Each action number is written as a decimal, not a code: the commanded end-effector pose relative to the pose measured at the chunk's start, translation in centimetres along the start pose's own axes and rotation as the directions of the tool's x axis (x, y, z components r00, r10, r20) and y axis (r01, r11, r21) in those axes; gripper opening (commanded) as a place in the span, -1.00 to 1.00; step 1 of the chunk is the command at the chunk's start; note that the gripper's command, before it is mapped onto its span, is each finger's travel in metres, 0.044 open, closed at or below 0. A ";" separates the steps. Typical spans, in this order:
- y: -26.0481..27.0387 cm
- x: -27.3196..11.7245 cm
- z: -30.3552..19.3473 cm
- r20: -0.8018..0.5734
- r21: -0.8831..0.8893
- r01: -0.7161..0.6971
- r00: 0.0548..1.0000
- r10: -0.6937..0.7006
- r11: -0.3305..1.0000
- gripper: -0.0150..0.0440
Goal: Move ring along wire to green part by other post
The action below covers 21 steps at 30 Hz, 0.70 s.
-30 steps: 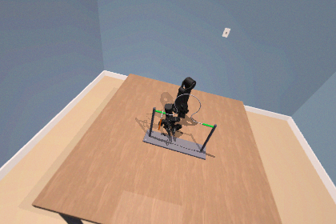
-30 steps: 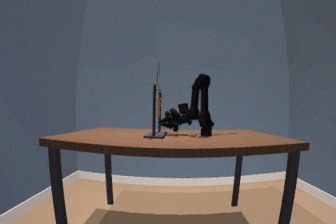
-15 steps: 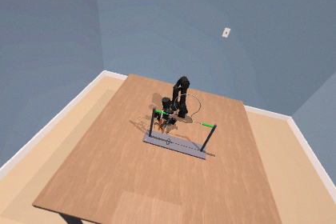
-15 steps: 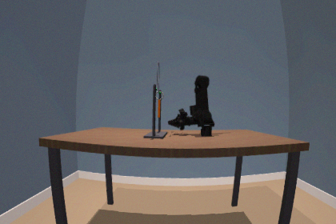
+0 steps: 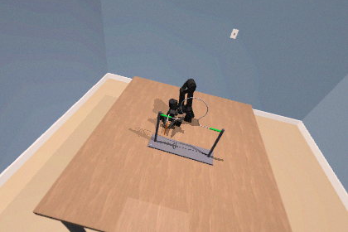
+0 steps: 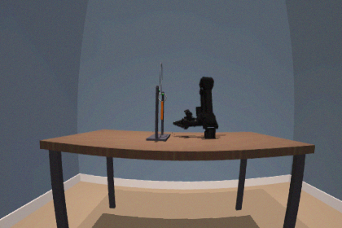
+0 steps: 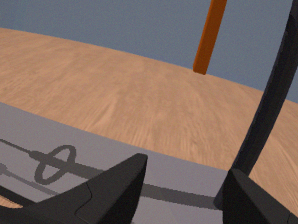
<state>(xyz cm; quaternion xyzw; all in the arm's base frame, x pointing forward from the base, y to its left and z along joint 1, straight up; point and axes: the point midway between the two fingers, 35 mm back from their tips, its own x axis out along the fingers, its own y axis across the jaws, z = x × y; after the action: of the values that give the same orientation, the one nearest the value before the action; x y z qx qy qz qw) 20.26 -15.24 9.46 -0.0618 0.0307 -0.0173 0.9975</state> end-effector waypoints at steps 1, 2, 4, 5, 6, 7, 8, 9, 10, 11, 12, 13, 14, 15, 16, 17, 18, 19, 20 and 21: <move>-0.4 1.5 1.7 0.026 0.039 0.003 1.000 -0.004 0.999 0.05; -0.4 1.9 2.2 0.034 0.054 0.002 0.999 -0.004 0.999 0.05; -0.4 2.7 3.3 0.052 0.086 -0.001 0.999 -0.003 0.996 0.05; -0.3 3.1 3.7 0.061 0.100 -0.003 0.998 -0.003 0.995 0.05; -0.3 3.3 4.0 0.066 0.109 -0.004 0.998 -0.003 0.994 0.05; -0.3 3.3 4.1 0.068 0.111 -0.005 0.998 -0.003 0.994 0.05; -0.3 3.3 4.1 0.068 0.111 -0.005 0.998 -0.003 0.994 0.05; -0.3 3.3 4.1 0.068 0.111 -0.005 0.998 -0.003 0.994 0.05; -0.3 3.4 4.1 0.068 0.111 -0.005 0.998 -0.003 0.994 0.05; -0.3 3.4 4.1 0.068 0.111 -0.005 0.998 -0.003 0.994 0.05; -0.3 3.5 4.1 0.068 0.111 -0.005 0.998 -0.003 0.994 0.05; -0.4 3.6 4.1 0.068 0.111 -0.005 0.998 -0.003 0.994 0.05; -0.4 3.7 4.1 0.068 0.111 -0.005 0.998 -0.003 0.994 0.05; -0.4 3.8 4.1 0.068 0.111 -0.005 0.998 -0.003 0.994 0.05; -0.4 4.0 4.2 0.068 0.111 -0.005 0.998 -0.003 0.994 0.05; -0.5 4.1 4.2 0.068 0.111 -0.005 0.998 -0.003 0.994 0.05; -0.5 4.2 4.2 0.069 0.111 -0.005 0.998 -0.003 0.994 0.05; -0.5 4.4 4.2 0.069 0.111 -0.005 0.998 -0.003 0.994 0.05; -0.6 4.5 4.2 0.069 0.111 -0.005 0.998 -0.003 0.994 0.05; -0.6 4.7 4.2 0.069 0.111 -0.005 0.998 -0.003 0.994 0.05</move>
<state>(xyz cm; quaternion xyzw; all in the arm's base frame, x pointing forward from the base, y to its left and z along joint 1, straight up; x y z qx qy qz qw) 24.65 -15.20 13.37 -0.0083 -0.0040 -0.0146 0.9999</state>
